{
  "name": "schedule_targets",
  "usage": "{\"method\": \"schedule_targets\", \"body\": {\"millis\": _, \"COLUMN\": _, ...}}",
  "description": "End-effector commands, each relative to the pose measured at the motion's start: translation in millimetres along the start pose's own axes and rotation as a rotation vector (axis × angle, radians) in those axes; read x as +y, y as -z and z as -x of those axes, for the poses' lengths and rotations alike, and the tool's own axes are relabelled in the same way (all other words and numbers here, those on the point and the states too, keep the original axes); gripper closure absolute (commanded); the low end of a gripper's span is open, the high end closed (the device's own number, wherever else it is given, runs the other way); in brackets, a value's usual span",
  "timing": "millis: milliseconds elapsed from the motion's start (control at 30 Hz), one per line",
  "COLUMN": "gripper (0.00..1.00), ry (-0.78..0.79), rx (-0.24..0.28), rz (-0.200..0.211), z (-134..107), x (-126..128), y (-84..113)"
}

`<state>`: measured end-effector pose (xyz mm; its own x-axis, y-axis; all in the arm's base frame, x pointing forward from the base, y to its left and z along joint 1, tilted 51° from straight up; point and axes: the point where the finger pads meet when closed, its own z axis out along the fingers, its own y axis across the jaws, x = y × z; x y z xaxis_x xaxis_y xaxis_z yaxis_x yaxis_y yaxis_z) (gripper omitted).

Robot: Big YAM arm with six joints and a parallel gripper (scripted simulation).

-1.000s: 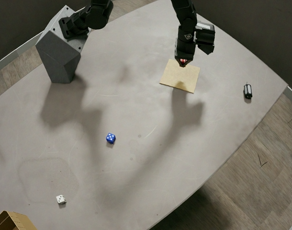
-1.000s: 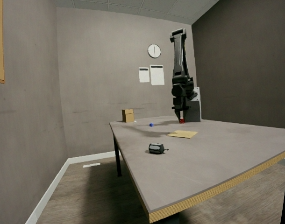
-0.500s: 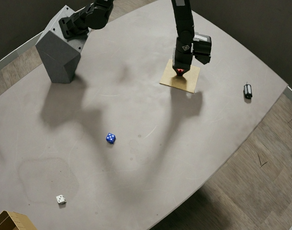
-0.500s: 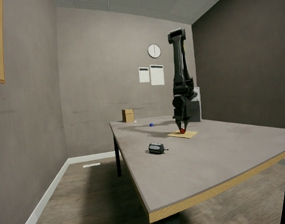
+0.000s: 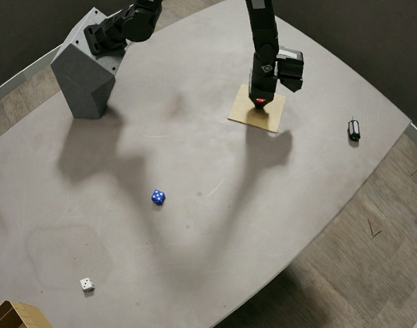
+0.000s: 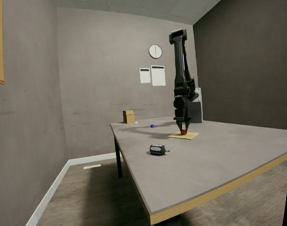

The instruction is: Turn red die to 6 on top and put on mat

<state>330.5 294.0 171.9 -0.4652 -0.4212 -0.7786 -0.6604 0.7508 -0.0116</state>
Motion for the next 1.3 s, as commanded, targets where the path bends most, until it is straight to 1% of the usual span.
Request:
{"method": "schedule_targets", "body": {"millis": 0, "gripper": 0.8, "ry": 0.0, "rx": -0.009, "rz": -0.005, "z": 6.1, "x": -4.7, "y": -0.7}}
{"method": "schedule_targets", "body": {"millis": 900, "gripper": 0.8, "ry": 0.0, "rx": -0.009, "rz": -0.005, "z": 5.8, "x": -4.8, "y": -0.7}}
{"method": "schedule_targets", "body": {"millis": 1267, "gripper": 0.8, "ry": 0.001, "rx": -0.007, "rz": -0.006, "z": -0.8, "x": -5.4, "y": -0.2}}
